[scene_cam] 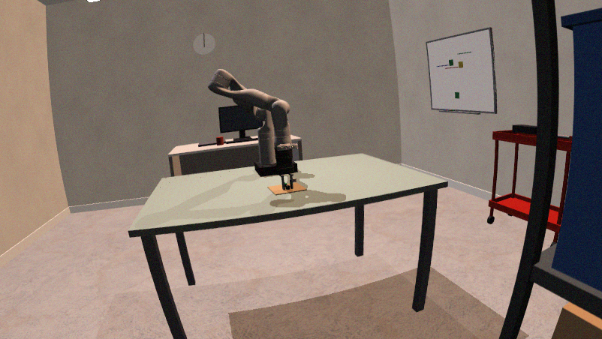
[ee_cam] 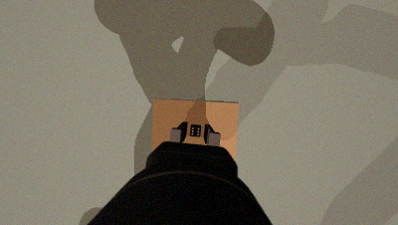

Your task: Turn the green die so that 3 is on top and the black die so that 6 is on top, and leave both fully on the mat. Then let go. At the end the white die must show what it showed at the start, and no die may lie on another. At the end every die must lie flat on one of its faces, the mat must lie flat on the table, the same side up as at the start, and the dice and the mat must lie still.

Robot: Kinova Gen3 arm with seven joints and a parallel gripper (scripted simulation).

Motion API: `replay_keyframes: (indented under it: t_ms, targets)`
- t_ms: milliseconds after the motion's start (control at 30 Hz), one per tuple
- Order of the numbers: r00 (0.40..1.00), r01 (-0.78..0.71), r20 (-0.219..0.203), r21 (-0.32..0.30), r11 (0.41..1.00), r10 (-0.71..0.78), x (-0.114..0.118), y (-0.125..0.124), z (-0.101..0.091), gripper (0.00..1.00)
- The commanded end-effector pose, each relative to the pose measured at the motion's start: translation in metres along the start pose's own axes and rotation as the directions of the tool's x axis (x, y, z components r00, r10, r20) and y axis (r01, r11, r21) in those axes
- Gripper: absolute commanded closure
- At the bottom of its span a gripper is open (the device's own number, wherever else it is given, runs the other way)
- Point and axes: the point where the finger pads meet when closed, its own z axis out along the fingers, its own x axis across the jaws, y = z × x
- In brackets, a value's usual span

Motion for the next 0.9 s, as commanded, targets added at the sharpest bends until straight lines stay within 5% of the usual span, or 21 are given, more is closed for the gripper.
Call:
replay_keyframes:
  t_ms: [0,233,667,867]
  targets:
    - [1.000,0.000,0.000,0.002,1.000,0.000,0.000,-0.001,-0.001,0.36]
    - [1.000,0.000,0.000,0.002,1.000,0.000,0.000,-0.001,-0.011,0.36]
    - [1.000,0.000,0.000,0.002,1.000,0.000,0.000,0.000,-0.075,0.36]
    - [1.000,0.000,0.000,0.002,1.000,0.000,0.000,0.000,-0.087,0.36]
